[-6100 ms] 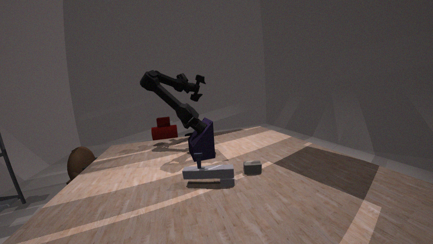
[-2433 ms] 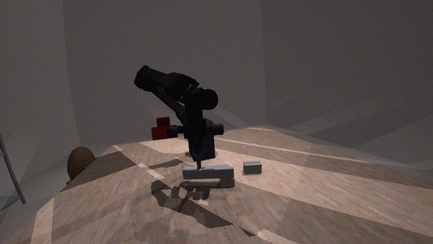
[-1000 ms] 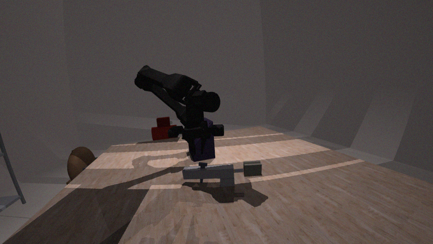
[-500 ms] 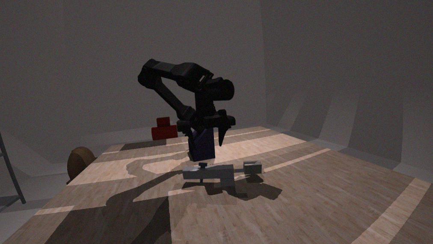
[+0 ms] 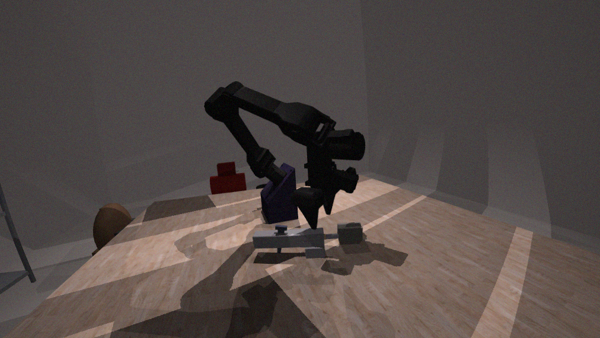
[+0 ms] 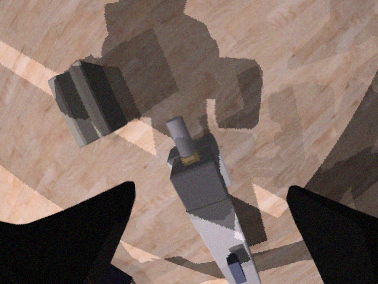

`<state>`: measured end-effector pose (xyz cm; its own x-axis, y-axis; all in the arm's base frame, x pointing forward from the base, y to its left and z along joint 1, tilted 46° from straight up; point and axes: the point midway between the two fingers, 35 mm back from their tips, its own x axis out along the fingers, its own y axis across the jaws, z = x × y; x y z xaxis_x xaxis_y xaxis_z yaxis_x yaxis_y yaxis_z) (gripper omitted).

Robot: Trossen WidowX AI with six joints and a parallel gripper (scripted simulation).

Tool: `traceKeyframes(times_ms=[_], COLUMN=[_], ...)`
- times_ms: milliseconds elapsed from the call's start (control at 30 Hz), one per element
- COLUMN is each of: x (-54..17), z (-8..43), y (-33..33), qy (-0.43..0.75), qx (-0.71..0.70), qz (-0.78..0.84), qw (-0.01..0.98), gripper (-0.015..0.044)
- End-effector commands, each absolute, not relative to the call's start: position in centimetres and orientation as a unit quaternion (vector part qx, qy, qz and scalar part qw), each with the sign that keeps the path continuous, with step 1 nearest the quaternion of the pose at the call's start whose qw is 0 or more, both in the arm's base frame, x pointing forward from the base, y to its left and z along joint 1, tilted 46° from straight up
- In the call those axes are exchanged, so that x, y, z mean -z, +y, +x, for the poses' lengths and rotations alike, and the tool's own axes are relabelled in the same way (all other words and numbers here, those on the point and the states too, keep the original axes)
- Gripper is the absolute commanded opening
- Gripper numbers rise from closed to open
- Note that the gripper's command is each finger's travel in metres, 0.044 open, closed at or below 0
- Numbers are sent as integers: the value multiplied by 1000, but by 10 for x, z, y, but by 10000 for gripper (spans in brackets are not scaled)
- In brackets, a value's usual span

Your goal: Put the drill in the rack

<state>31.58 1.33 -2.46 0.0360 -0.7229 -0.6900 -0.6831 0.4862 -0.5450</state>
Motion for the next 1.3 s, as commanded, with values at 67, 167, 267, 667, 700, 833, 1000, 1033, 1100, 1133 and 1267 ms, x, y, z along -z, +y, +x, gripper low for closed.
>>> traceKeyframes(times_ms=[67,167,267,667,700,833,1000,1033,1100,1133,1267], x=[79,79,79,80,80,83,87,88,90,91,94], z=[323,323,323,323,323,323,323,323,322,322,322], y=[22,22,22,21,20,16,9,7,4,3,-3], qy=[685,685,685,685,685,685,685,685,685,685,685], qx=[-131,-131,-131,-131,-131,-131,-132,-132,-132,-132,-131], qz=[-599,-599,-599,-599,-599,-599,-599,-599,-599,-599,-599], qw=[394,394,394,394,394,394,394,394,394,394,394], gripper=[440,440,440,440,440,440,440,440,440,440,440])
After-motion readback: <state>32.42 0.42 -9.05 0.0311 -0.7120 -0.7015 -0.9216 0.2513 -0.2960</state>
